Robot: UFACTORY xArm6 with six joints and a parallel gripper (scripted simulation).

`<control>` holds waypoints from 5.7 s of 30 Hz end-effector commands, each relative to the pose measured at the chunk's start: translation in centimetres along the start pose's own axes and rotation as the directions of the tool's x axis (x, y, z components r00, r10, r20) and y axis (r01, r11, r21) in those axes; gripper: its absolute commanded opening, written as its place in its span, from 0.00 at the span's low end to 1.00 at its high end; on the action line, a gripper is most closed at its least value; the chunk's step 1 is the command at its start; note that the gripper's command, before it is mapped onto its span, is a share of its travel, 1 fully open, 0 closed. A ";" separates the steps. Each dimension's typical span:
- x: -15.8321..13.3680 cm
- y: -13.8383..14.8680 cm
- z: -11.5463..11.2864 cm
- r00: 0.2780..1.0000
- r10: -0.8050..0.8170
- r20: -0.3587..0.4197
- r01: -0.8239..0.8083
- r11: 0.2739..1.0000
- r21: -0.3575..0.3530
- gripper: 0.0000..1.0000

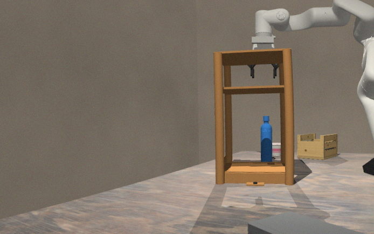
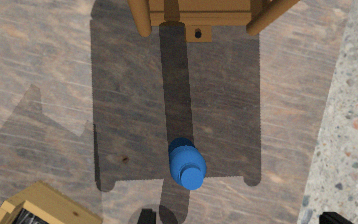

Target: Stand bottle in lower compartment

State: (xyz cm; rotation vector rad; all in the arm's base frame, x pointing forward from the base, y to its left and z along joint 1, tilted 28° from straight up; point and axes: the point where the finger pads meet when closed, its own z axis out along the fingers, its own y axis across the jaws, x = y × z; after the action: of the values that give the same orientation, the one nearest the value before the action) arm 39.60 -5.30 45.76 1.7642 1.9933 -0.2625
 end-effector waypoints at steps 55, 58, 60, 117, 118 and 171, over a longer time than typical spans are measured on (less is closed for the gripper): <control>-1.3 -0.7 3.3 0.999 -0.038 -0.014 0.039 0.998 0.046 1.00; -1.3 -0.7 3.3 0.999 -0.038 -0.014 0.039 0.998 0.046 0.71; -1.3 -0.7 3.3 0.999 -0.038 -0.014 0.039 0.998 0.046 0.71; 2.8 0.5 1.7 0.995 -0.080 -0.060 0.079 0.997 -0.015 0.71; 3.1 0.6 1.6 0.995 -0.082 -0.062 0.081 0.997 -0.018 0.71; 20.7 0.3 -6.8 0.920 -0.290 -0.264 0.228 0.943 -0.243 0.71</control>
State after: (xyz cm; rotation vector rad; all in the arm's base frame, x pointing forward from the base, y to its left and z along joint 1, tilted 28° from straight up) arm 37.68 13.99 42.21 1.4990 2.3483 0.0962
